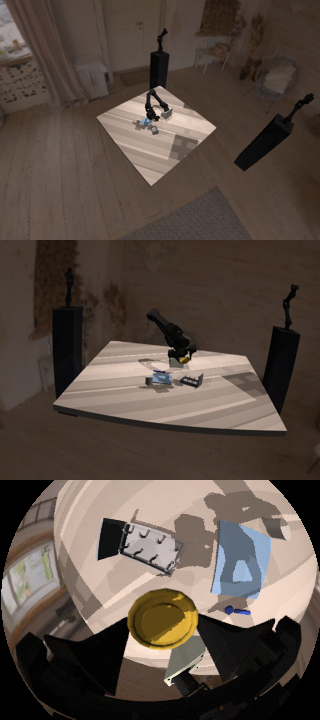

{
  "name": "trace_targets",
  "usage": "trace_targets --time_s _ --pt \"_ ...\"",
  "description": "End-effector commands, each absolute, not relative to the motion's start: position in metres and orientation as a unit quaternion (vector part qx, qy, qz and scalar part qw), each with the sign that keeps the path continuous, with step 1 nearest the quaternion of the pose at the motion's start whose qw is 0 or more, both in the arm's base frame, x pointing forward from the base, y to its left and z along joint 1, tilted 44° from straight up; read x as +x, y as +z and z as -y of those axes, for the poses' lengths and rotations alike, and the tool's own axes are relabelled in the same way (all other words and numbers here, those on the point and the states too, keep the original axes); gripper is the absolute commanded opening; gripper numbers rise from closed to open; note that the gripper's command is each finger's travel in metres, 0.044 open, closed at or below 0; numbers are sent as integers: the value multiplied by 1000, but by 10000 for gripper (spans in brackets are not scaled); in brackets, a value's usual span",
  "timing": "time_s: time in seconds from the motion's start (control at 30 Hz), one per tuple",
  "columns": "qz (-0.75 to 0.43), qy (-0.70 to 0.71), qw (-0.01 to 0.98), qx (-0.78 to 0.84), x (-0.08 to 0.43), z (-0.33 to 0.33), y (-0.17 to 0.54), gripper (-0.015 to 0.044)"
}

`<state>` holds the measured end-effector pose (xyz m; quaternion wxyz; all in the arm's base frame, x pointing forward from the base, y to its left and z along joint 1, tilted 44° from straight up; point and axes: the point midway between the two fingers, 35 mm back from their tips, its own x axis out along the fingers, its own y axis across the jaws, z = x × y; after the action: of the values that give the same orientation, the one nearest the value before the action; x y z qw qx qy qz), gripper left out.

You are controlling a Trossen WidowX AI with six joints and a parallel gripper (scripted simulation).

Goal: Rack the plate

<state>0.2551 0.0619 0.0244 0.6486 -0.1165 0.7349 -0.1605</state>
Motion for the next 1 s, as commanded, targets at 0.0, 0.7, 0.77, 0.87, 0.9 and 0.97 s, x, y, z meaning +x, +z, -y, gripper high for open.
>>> trace_targets --time_s 0.0,0.7,0.77,0.87,0.9,0.97 --pt "-751 -115 641 -113 253 -59 16 0" --pt "-744 149 644 -100 258 -45 -16 0" --pt "-736 171 647 -102 258 -43 -17 0" --pt "-722 203 653 -105 259 -39 -20 0" --pt "-717 213 655 -106 259 -37 -21 0" --pt "-706 234 660 -109 260 -35 -22 0"
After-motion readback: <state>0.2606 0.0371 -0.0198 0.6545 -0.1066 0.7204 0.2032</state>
